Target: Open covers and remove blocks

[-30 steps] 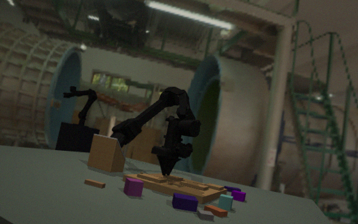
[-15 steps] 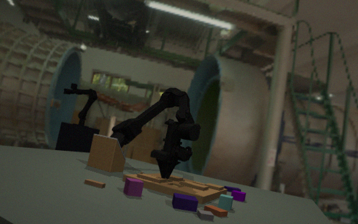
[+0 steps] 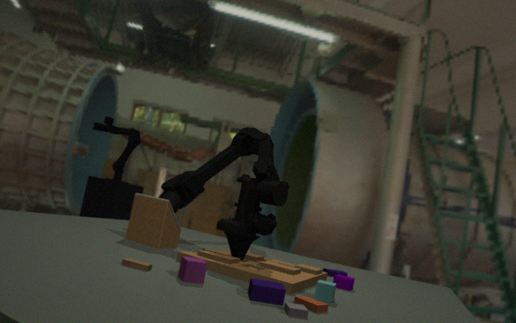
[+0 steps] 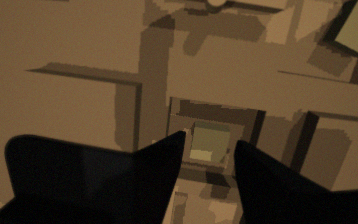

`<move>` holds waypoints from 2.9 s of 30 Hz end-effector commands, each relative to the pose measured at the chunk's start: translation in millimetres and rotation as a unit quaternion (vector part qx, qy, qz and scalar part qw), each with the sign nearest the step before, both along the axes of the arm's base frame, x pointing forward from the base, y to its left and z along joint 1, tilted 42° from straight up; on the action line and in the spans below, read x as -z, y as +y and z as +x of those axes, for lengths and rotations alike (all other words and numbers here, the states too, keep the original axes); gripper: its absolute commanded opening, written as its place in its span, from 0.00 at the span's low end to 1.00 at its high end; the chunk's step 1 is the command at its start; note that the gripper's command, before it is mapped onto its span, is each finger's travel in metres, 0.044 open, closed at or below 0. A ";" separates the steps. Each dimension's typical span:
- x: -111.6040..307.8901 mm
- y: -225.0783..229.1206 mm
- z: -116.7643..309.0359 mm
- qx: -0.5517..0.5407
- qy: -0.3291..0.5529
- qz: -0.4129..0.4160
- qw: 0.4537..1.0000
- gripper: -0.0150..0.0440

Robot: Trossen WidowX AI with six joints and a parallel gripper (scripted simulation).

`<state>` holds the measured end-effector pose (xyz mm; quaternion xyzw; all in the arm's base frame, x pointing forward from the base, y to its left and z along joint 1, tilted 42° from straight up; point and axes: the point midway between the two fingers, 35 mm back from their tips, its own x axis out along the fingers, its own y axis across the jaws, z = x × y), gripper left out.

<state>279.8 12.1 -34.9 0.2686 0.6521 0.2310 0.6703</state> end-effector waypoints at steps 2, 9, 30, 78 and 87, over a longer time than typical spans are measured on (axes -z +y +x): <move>2.7 4.0 -0.3 0.002 0.001 0.004 1.000 0.50; 2.5 2.6 -0.3 -0.001 0.001 0.000 1.000 0.45; -6.9 -6.6 -0.6 0.000 0.001 0.000 1.000 0.39; -70.6 -56.4 -4.5 0.002 0.003 -0.001 1.000 0.39; -93.4 -31.9 1.5 0.002 0.004 -0.010 1.000 0.39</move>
